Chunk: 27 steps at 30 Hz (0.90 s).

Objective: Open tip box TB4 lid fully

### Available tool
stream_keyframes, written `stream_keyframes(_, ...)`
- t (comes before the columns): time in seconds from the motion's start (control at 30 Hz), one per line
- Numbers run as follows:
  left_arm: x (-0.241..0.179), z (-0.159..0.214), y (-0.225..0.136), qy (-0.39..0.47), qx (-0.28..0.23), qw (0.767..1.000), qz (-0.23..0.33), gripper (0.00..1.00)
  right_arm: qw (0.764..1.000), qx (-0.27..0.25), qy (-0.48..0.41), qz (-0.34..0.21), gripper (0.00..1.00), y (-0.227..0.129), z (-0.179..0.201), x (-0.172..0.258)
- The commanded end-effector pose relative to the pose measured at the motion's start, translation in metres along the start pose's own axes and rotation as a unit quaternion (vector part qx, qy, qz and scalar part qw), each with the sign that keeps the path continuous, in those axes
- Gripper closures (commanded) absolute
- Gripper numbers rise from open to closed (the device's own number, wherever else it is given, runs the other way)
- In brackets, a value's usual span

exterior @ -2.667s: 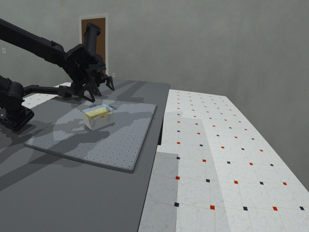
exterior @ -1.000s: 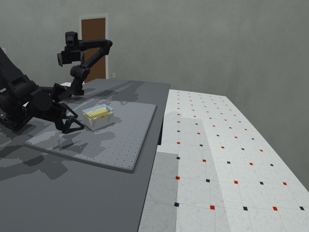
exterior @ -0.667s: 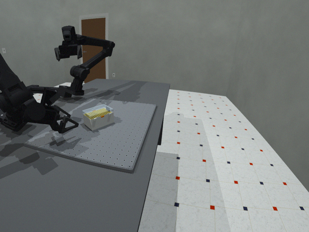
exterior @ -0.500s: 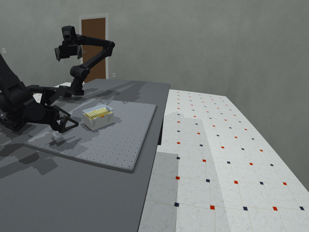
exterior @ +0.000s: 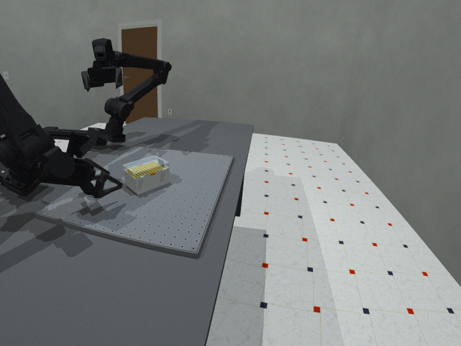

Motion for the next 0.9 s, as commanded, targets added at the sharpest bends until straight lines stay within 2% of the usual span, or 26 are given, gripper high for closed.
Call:
stream_keyframes(0.0,0.007,-0.025,-0.006,-0.025,-0.022,0.999,-0.002,0.00,1.000,-0.006,0.001,0.003,0.00,0.006,-0.002,-0.002)
stream_keyframes(0.37,0.007,-0.025,-0.006,-0.025,-0.022,0.999,-0.002,0.00,1.000,-0.009,-0.004,0.007,0.00,0.023,-0.006,-0.008)
stream_keyframes(0.43,0.013,-0.038,-0.007,-0.039,-0.031,0.999,-0.007,0.00,1.000,-0.010,-0.005,0.008,0.00,0.026,-0.007,-0.009)
stream_keyframes(0.47,0.008,-0.025,-0.002,-0.029,-0.020,0.999,-0.007,0.00,1.000,-0.010,-0.005,0.008,0.00,0.028,-0.007,-0.010)
stream_keyframes(0.87,0.011,-0.018,0.006,-0.027,-0.015,0.999,-0.014,0.00,1.000,-0.010,-0.005,0.008,0.00,0.043,-0.007,-0.009)
Point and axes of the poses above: on each arm, the point where the finger pads meet when closed, its own y axis out along the fingers, its own x axis across the jaws, z = x × y, the point moved 10 cm from there along -y, back along the fingers, and after that the axes turned 4 degrees about y, right-handed, at the moved point
